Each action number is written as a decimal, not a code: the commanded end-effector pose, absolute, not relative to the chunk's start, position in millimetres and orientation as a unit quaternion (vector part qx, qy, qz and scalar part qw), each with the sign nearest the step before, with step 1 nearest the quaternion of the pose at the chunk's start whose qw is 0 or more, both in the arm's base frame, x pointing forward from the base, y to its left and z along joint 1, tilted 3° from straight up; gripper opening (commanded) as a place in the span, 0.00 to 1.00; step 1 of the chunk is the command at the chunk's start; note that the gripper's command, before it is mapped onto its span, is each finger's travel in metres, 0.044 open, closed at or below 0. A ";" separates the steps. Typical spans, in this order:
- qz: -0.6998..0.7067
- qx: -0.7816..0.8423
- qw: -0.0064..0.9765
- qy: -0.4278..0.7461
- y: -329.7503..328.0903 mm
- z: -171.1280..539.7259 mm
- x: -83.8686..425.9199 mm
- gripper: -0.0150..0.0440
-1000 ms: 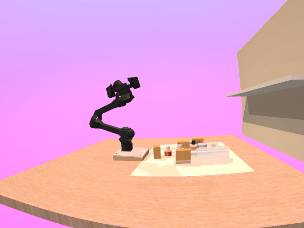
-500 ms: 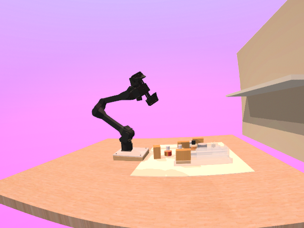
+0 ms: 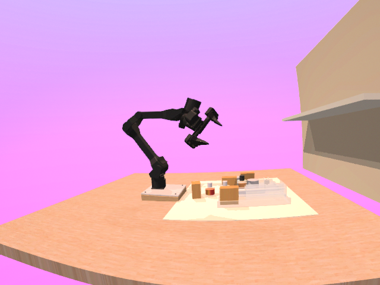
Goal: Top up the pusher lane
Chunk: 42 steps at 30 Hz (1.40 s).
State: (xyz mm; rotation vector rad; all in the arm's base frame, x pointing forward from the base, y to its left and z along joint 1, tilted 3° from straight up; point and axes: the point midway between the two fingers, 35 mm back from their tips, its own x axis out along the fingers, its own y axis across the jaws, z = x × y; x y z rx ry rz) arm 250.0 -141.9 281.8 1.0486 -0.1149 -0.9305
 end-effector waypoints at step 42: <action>-0.067 0.034 0.724 0.686 -53.5 93.4 253.4 1.00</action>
